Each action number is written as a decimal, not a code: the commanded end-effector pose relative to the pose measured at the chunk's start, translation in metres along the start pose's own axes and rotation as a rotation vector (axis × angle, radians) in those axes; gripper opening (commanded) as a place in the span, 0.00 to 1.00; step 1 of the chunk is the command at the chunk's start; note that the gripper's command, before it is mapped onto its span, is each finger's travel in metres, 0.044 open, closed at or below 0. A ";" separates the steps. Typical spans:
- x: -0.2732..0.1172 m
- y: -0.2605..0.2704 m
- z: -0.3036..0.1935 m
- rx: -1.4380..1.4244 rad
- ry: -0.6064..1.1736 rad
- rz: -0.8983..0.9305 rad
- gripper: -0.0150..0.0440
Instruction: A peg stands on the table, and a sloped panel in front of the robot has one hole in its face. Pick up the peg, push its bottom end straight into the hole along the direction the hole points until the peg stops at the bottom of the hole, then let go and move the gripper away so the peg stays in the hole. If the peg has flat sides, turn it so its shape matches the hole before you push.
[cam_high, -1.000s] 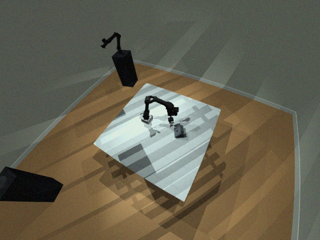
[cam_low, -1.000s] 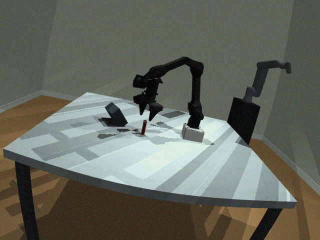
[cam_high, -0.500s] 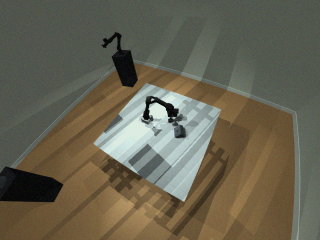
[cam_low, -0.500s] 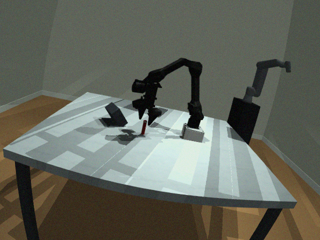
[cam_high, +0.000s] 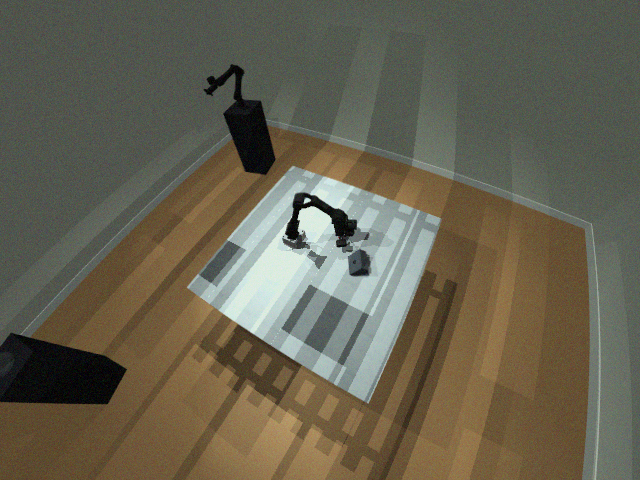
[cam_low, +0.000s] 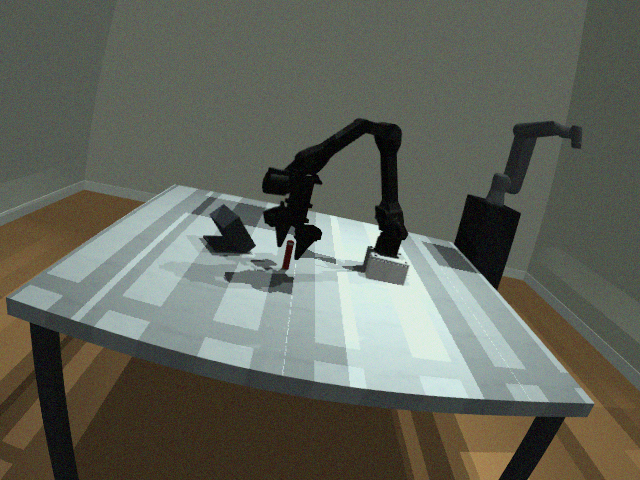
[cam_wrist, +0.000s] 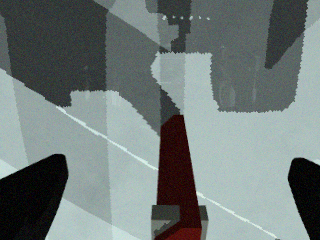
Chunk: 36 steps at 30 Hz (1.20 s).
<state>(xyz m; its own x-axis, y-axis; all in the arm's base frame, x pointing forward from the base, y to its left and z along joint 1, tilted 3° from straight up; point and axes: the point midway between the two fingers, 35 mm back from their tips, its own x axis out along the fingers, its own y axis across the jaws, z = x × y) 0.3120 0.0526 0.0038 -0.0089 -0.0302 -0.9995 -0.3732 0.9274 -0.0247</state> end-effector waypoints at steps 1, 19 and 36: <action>0.007 0.001 -0.003 -0.001 0.012 0.007 1.00; 0.004 0.000 -0.001 0.000 0.004 0.001 0.38; -0.007 0.000 0.000 0.000 0.005 0.002 0.25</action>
<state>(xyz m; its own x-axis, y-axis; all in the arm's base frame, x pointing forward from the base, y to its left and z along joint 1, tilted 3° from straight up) 0.3093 0.0521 0.0020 -0.0235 -0.0328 -0.9992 -0.3735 0.9274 -0.0217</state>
